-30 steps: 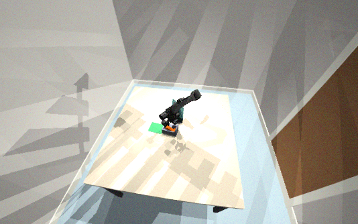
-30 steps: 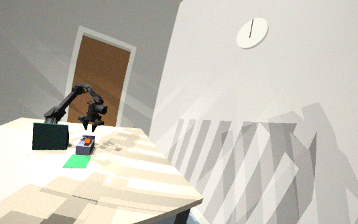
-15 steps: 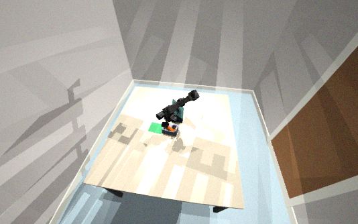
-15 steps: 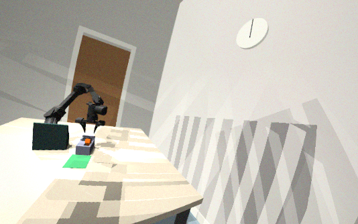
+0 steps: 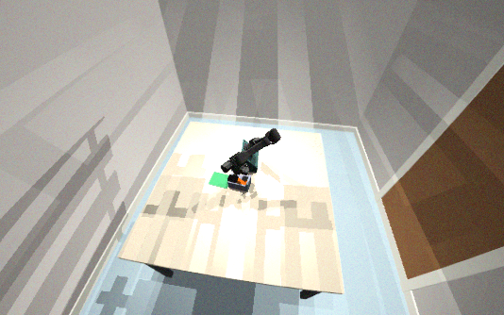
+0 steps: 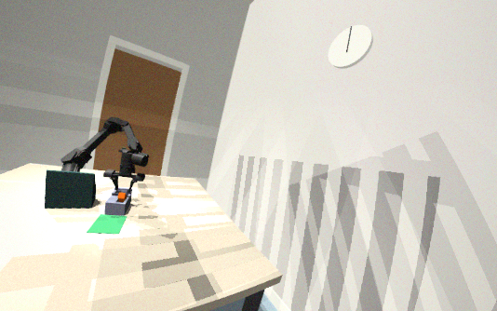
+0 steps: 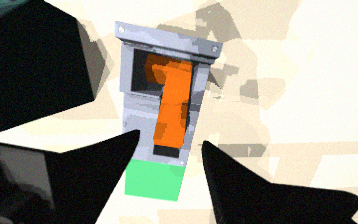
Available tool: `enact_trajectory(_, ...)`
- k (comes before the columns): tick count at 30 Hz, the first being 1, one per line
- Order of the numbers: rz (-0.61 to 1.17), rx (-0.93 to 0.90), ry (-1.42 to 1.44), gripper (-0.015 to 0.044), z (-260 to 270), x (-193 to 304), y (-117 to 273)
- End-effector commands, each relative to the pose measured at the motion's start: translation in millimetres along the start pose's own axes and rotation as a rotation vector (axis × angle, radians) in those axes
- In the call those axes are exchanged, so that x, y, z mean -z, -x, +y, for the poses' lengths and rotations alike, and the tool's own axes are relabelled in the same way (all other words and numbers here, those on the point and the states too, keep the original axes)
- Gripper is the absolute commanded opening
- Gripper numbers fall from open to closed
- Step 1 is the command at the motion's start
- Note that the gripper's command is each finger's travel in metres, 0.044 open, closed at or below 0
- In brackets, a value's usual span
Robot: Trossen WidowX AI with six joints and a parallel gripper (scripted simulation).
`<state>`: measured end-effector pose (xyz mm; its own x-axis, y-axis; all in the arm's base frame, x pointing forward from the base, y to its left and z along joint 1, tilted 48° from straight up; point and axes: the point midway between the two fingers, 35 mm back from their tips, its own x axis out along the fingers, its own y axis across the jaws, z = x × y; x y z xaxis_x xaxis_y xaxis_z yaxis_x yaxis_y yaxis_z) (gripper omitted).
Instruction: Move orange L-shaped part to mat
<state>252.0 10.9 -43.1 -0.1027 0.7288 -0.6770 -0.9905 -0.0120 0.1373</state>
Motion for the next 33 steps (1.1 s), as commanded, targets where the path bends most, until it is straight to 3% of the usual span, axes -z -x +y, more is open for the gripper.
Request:
enact_trajectory(1, -0.004, 0.0, -0.006, 0.028, 1, 0, -7)
enact_trajectory(23, -0.007, -0.001, -0.005, 0.028, 2, -1, -40)
enact_trajectory(28, -0.003, -0.002, 0.0, 0.0149, 1, -1, -37)
enact_trajectory(33, -0.003, -0.002, 0.0, 0.0115, 1, -1, -37)
